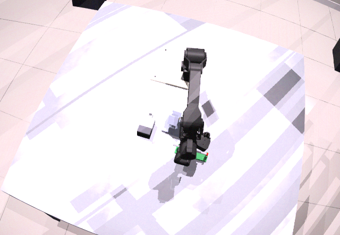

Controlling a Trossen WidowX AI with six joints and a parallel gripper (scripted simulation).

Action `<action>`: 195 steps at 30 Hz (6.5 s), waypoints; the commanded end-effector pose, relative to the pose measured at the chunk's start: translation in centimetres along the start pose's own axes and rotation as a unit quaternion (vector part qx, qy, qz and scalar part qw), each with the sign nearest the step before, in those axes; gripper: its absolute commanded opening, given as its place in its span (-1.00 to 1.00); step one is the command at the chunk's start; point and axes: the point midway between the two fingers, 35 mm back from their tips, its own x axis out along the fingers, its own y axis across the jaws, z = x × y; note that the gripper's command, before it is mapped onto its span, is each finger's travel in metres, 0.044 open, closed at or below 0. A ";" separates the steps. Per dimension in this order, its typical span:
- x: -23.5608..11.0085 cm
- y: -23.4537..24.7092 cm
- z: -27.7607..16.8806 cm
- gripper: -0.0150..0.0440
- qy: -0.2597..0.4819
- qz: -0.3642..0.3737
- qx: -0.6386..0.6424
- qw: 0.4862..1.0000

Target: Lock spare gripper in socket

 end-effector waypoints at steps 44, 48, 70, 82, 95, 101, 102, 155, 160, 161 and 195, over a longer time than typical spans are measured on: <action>-7.7 2.0 0.0 1.00 0.010 0.044 -0.001 0.999; -8.7 2.2 0.0 1.00 0.011 0.048 -0.001 0.999; -12.9 1.4 -9.1 1.00 0.010 -0.022 0.377 0.926; -12.2 2.3 -18.5 1.00 0.013 -0.045 0.699 0.713; -8.5 2.0 -18.8 1.00 0.013 -0.045 0.699 0.713; -5.8 2.2 -19.0 1.00 0.013 -0.045 0.699 0.713; -5.8 2.2 -19.0 1.00 0.013 -0.045 0.699 0.713; 0.2 2.2 -19.3 0.29 0.013 -0.045 0.699 0.713; 0.0 2.2 -19.3 -0.03 0.013 -0.045 0.699 0.713; -0.2 2.2 -19.3 -0.11 0.013 -0.045 0.699 0.713; -4.4 4.7 -21.3 -0.49 0.004 -0.044 0.863 0.503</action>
